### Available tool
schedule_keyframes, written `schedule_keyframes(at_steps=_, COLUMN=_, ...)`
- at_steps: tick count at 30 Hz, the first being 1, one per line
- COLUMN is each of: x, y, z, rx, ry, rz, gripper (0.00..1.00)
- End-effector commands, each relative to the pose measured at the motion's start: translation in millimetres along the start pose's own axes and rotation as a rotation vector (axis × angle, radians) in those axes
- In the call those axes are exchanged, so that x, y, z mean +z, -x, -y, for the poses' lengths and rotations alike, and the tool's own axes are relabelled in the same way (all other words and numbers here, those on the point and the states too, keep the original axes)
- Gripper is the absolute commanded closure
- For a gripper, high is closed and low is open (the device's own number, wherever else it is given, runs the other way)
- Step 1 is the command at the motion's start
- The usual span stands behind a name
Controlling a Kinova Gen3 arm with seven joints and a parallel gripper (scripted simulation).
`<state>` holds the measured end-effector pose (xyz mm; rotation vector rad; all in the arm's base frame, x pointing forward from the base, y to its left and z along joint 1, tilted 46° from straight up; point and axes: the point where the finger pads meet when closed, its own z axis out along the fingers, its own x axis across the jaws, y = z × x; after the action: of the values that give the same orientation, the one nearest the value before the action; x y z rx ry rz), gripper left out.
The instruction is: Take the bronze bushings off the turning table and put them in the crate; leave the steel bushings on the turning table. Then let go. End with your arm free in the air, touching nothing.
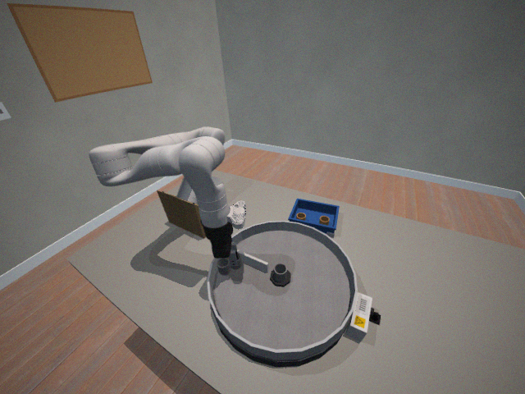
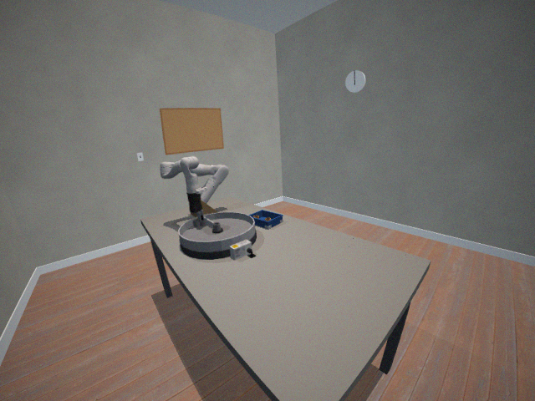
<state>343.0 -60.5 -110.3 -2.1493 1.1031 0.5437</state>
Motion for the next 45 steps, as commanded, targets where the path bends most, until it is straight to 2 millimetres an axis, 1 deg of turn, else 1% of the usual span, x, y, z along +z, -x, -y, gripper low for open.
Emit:
schedule_keyframes(at_steps=1, x=-0.9, y=-0.4, z=0.0, rx=0.0, ry=-0.001, rz=-0.002, gripper=0.55)
schedule_keyframes(at_steps=8, x=5.8, y=-0.5, z=0.0, rx=0.0, ry=-0.001, rz=-0.002, gripper=0.55)
schedule_keyframes(at_steps=20, x=5.8, y=-0.5, z=0.0, rx=0.0, ry=-0.001, rz=-0.002, gripper=0.55)
schedule_keyframes(at_steps=25, x=12.6, y=-0.5, z=0.0, rx=0.0, ry=-0.001, rz=-0.002, gripper=0.55)
schedule_keyframes(at_steps=37, x=12.6, y=-0.5, z=0.0, rx=0.0, ry=-0.001, rz=-0.002, gripper=0.55)
schedule_keyframes(at_steps=38, x=12.6, y=-0.5, z=0.0, rx=0.0, ry=-0.001, rz=-0.002, gripper=1.0)
schedule_keyframes(at_steps=45, x=12.6, y=-0.5, z=0.0, rx=0.0, ry=-0.001, rz=-0.002, gripper=1.0)
